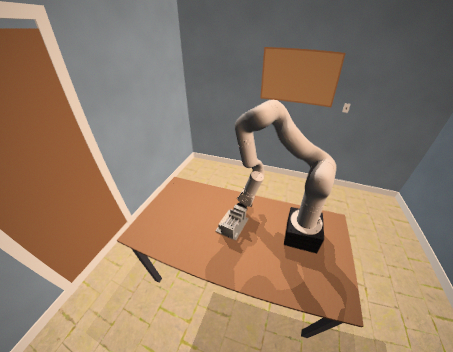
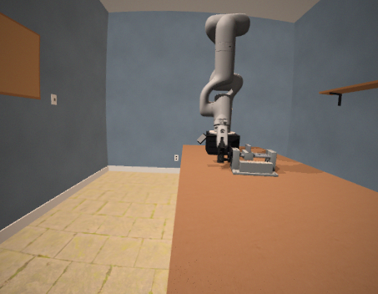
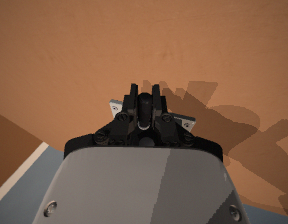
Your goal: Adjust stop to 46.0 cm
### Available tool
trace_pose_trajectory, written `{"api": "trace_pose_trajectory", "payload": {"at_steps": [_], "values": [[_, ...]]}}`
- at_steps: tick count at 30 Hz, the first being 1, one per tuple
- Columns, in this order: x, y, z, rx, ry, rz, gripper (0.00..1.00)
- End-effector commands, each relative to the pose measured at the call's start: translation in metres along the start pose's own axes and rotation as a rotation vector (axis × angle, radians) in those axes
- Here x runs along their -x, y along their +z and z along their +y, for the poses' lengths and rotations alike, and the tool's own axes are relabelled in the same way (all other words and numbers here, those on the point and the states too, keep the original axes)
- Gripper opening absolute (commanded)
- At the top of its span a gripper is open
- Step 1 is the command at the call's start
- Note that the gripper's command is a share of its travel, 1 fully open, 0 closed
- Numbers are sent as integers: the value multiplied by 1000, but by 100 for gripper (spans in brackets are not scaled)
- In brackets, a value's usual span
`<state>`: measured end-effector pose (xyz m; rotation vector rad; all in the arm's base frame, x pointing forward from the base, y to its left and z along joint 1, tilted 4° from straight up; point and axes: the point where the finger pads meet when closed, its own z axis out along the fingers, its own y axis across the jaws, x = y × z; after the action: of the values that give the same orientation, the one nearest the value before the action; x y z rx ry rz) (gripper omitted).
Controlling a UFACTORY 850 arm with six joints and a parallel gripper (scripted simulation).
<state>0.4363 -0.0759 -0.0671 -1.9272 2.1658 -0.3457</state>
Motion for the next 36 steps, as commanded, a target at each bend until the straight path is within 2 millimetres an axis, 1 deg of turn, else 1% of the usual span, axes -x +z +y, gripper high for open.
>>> {"api": "trace_pose_trajectory", "payload": {"at_steps": [1, 3, 7, 17, 20, 27, 36], "values": [[0, -1, 12, 1, 0, 0, 6], [0, -1, 12, 1, 0, 0, 6], [0, -5, 20, 1, 0, 0, 6], [0, -22, 31, 1, 0, 0, 6], [0, -24, 32, 1, 0, 0, 6], [0, -35, 31, 1, 0, 0, 6], [0, -47, 25, 1, 0, 0, 6]]}}
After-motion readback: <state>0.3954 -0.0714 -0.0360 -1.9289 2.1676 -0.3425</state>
